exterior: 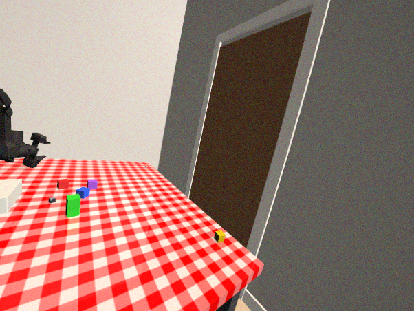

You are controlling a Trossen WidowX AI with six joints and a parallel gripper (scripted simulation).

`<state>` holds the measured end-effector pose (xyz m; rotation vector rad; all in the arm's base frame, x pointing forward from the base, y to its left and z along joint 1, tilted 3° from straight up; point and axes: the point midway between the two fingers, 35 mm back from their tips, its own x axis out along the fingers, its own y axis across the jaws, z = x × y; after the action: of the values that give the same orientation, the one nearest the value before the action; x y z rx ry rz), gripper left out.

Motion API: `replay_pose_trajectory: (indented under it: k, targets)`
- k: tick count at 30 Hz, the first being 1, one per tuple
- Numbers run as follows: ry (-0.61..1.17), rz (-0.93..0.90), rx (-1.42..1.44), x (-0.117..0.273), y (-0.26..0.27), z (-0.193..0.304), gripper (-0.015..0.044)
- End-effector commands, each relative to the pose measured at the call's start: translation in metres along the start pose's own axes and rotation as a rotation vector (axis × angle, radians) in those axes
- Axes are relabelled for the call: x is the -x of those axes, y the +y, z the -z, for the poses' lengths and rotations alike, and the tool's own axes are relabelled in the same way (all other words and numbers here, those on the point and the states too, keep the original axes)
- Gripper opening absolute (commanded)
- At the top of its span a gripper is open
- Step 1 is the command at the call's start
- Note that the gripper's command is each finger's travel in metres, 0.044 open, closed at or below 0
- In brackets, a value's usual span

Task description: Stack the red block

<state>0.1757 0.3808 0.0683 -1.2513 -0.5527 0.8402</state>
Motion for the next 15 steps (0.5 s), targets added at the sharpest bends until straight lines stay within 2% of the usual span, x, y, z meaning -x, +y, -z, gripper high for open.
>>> replay_pose_trajectory:
  k: [1, 2, 15]
  targets:
    - [0.003, -0.004, -0.004, -0.001, 0.0, 0.001, 0.0426]
    - [0.012, -0.016, -0.014, -0.003, 0.001, 0.004, 0.044]
    - [0.295, -0.273, -0.345, -0.034, 0.014, 0.09, 0.044]
